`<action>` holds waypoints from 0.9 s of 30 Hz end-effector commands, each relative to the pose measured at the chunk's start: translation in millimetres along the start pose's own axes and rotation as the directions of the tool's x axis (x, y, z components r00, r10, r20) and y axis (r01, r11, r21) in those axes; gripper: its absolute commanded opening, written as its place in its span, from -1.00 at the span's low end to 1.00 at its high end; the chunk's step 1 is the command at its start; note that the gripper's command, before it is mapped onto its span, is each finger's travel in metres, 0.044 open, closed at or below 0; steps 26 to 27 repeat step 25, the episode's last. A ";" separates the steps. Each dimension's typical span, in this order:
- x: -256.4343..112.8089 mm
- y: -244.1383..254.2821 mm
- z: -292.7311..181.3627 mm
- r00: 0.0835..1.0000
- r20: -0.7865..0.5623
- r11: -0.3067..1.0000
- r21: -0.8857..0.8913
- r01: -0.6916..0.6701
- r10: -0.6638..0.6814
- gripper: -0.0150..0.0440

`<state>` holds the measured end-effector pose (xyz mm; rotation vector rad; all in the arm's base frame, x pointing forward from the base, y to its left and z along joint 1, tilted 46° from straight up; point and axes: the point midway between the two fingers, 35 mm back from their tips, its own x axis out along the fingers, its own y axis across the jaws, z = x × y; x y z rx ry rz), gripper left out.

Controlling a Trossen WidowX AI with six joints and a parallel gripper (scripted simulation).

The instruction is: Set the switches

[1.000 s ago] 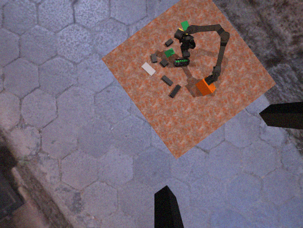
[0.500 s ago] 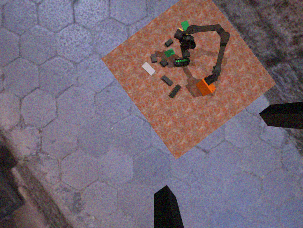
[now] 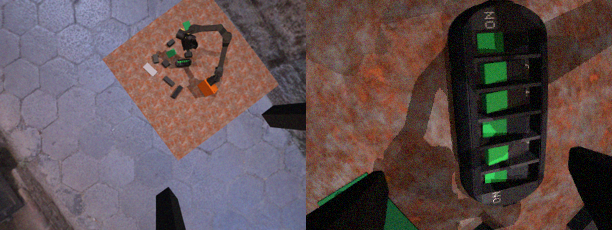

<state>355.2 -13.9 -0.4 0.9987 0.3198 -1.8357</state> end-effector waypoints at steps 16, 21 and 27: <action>-70.4 -15.7 -0.7 1.000 -0.014 1.000 0.002 -0.009 0.009 -0.49; -70.4 -15.7 -0.7 1.000 -0.014 1.000 0.002 -0.009 0.009 -0.49; -70.4 -15.7 -0.7 1.000 -0.014 1.000 0.002 -0.009 0.009 -0.49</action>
